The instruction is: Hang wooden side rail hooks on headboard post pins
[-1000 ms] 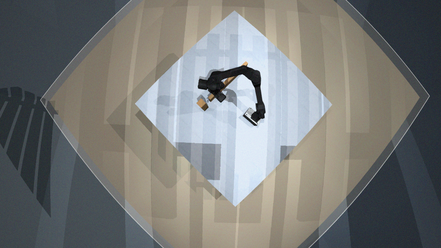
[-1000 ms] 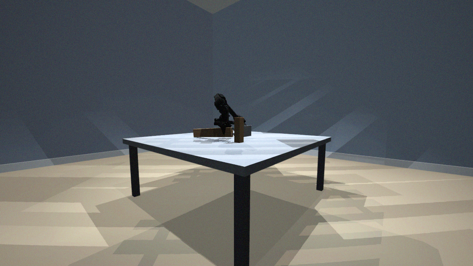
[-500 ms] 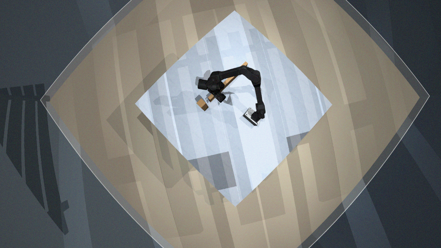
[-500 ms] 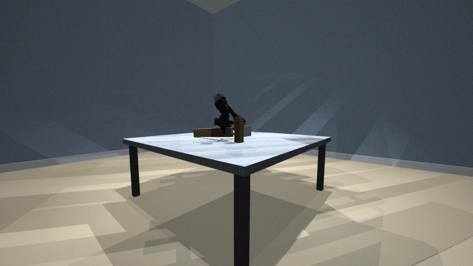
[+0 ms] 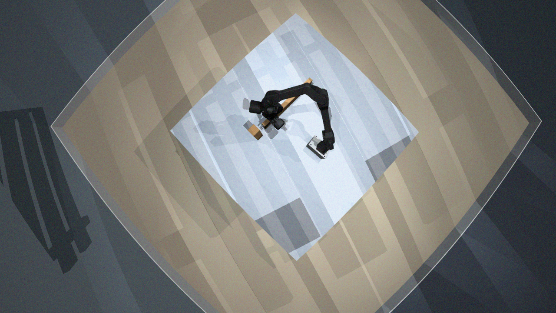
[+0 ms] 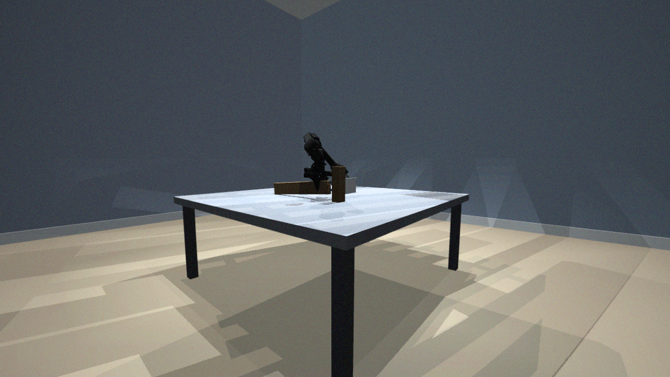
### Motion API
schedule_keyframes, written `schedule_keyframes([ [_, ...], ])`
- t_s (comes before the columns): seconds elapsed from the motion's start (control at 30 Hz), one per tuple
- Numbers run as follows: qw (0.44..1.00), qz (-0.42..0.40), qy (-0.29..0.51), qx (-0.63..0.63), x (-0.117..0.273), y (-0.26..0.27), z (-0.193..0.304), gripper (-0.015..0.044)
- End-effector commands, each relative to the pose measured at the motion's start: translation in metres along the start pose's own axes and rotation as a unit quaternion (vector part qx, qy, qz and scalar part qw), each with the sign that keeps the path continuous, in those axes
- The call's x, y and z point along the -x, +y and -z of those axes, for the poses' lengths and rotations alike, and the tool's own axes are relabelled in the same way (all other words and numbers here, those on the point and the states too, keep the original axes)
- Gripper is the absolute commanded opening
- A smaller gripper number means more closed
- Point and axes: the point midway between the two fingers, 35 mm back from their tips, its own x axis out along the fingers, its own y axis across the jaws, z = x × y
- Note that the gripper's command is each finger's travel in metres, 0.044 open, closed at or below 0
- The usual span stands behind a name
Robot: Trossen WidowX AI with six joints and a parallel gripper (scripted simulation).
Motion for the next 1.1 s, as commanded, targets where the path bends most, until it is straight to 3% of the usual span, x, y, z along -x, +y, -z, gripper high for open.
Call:
schedule_keyframes([
  [0.0, 1.0, -0.004, 0.004, -0.002, 0.003, 0.0009, 0.0035, 0.0],
  [1.07, 1.0, -0.004, 0.004, -0.002, 0.003, 0.0, 0.0067, 0.0],
])
